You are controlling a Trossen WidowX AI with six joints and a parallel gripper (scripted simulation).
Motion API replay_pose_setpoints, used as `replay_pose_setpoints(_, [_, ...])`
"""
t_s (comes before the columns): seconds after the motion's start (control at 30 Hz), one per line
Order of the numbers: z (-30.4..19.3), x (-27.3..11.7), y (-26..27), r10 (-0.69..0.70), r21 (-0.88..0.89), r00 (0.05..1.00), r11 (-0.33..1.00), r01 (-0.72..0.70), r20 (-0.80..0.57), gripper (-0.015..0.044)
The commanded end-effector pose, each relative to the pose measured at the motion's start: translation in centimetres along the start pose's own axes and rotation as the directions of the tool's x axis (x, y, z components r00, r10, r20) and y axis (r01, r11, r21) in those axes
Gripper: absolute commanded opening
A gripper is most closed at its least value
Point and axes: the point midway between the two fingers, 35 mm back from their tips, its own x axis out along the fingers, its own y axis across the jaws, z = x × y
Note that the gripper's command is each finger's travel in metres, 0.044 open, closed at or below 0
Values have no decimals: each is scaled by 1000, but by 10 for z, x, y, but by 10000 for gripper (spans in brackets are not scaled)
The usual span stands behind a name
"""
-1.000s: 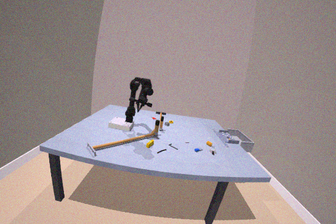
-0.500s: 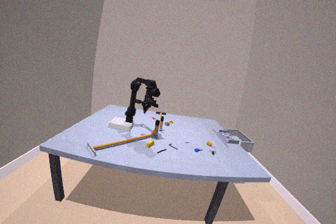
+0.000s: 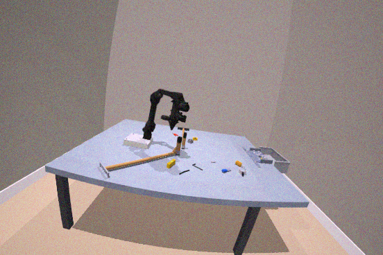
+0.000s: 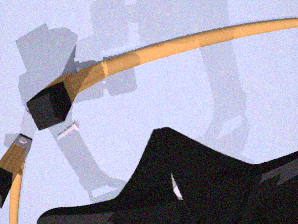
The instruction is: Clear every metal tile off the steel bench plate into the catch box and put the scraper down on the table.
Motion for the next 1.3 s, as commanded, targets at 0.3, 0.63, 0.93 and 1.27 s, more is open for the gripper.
replay_pose_setpoints(0.3, [0,-1,50,58,-260,998,964,-57,-6,0])
replay_pose_setpoints(0.63, [-8,-1,88,94,-446,995,890,-96,-26,0])
replay_pose_setpoints(0.93, [-19,-1,118,121,-586,992,801,-126,-49,0])
replay_pose_setpoints(1.27, [-19,6,123,123,-597,991,792,-129,-51,0])
